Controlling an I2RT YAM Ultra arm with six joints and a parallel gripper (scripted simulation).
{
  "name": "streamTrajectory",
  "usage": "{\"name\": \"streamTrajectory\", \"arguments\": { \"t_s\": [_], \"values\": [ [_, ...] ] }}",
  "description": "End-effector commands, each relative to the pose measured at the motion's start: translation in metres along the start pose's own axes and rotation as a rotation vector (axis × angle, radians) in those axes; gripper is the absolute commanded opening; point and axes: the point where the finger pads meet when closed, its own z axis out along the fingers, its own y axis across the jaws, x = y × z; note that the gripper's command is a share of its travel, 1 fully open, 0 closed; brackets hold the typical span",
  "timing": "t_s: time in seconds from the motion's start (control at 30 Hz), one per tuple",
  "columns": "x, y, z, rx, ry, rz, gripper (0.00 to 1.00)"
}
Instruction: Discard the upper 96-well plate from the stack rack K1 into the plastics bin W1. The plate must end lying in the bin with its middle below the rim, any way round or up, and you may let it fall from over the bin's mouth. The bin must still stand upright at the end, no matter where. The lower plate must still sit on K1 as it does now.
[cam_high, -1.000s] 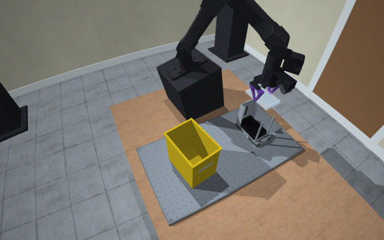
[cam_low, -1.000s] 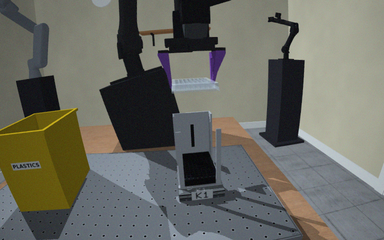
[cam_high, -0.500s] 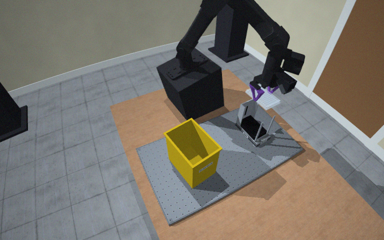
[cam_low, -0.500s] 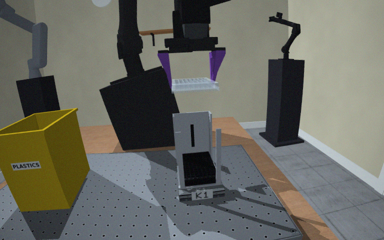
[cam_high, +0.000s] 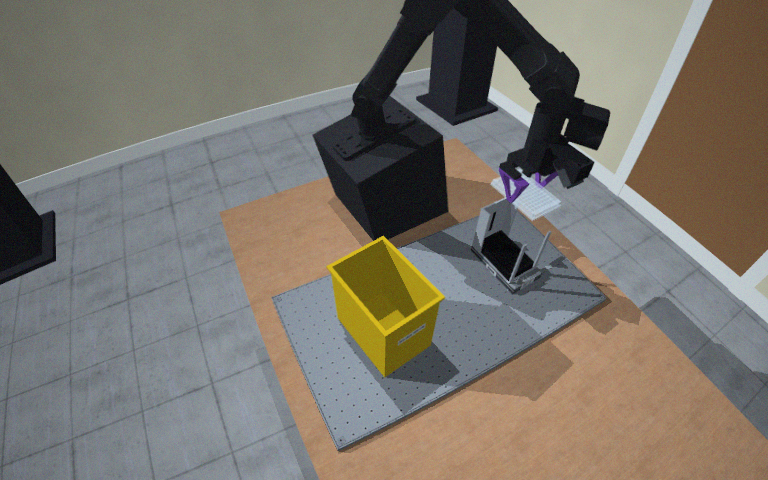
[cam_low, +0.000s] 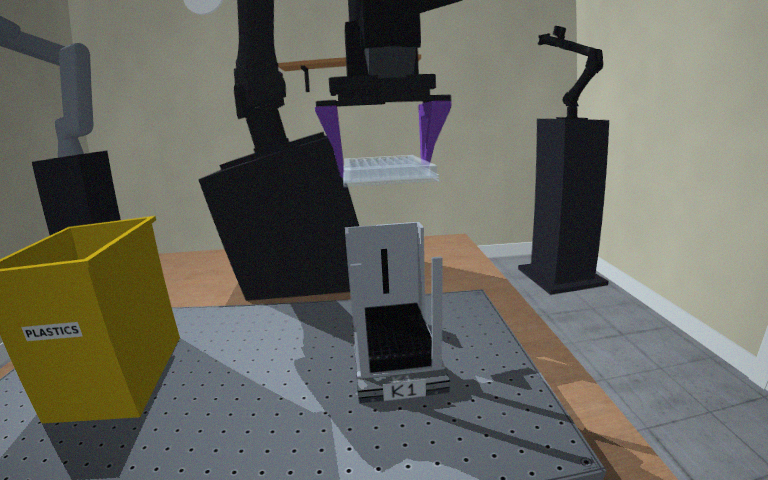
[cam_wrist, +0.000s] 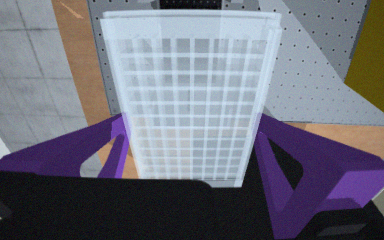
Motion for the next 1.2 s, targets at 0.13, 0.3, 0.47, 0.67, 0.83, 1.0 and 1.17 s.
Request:
{"name": "streamTrajectory", "arguments": {
  "t_s": [0.13,0.3,0.47,0.67,0.83,1.0,1.17],
  "values": [
    [-0.004,0.002,-0.008,-0.013,-0.019,0.002,0.0],
    [-0.004,0.002,-0.008,-0.013,-0.019,0.002,0.0],
    [-0.004,0.002,-0.008,-0.013,-0.019,0.002,0.0],
    [-0.004,0.002,-0.008,-0.013,-0.019,0.002,0.0],
    [-0.004,0.002,-0.008,-0.013,-0.019,0.002,0.0],
    [-0.004,-0.005,-0.008,-0.012,-0.02,-0.065,0.0],
    [-0.005,-0.021,-0.008,-0.011,-0.02,-0.104,0.0]
  ]
}}
